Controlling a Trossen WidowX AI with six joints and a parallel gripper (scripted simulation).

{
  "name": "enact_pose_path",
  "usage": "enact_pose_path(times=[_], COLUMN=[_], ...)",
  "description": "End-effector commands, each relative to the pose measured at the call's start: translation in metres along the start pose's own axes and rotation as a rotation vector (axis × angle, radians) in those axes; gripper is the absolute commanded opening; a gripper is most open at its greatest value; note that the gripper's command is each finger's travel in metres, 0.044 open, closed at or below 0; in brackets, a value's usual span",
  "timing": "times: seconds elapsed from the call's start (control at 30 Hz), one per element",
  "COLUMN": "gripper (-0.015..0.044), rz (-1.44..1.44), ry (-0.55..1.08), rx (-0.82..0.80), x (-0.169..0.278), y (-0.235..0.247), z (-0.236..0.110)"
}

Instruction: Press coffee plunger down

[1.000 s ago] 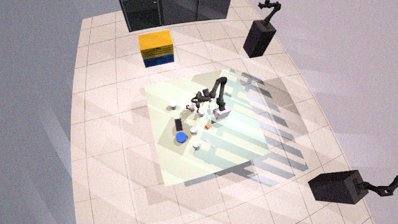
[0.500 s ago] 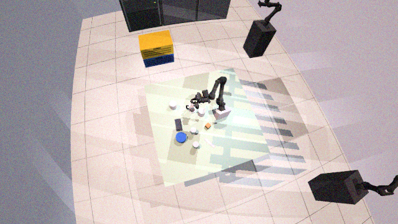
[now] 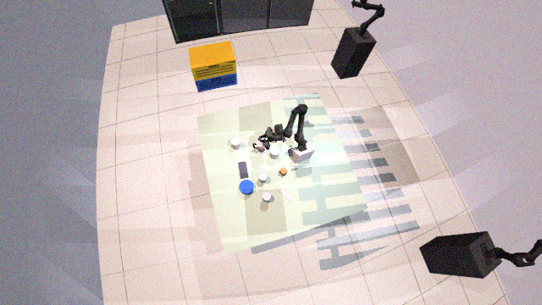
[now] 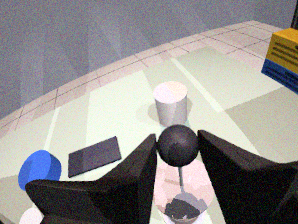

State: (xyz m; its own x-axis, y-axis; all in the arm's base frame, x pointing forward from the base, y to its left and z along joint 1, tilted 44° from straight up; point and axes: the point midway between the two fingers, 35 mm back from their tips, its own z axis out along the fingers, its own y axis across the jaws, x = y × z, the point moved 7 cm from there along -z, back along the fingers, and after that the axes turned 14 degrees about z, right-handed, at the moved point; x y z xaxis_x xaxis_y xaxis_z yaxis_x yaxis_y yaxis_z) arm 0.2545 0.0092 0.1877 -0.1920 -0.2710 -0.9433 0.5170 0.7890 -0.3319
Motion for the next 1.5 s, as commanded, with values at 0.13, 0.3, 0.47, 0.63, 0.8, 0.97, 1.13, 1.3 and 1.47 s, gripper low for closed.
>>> enact_pose_path(times=[0.13,0.3,0.47,0.63,0.8,0.97,1.13,1.3,1.47], gripper=[0.012,0.012,0.012,0.012,0.012,0.012,0.012,0.012,0.012], rz=[-0.062,-0.063,-0.063,-0.063,-0.063,-0.062,-0.062,-0.062,-0.062], ry=[0.062,0.061,0.059,0.058,0.058,0.058,0.058,0.058,0.058], rx=[0.031,0.031,0.032,0.033,0.033,0.033,0.033,0.033,0.033], x=[0.029,0.033,0.033,0.031,0.03,0.029,0.028,0.028,0.027], y=[-0.007,-0.009,-0.01,-0.009,-0.008,-0.007,-0.006,-0.006,-0.005], z=[0.01,0.016,0.023,0.028,0.03,0.032,0.033,0.034,0.034])
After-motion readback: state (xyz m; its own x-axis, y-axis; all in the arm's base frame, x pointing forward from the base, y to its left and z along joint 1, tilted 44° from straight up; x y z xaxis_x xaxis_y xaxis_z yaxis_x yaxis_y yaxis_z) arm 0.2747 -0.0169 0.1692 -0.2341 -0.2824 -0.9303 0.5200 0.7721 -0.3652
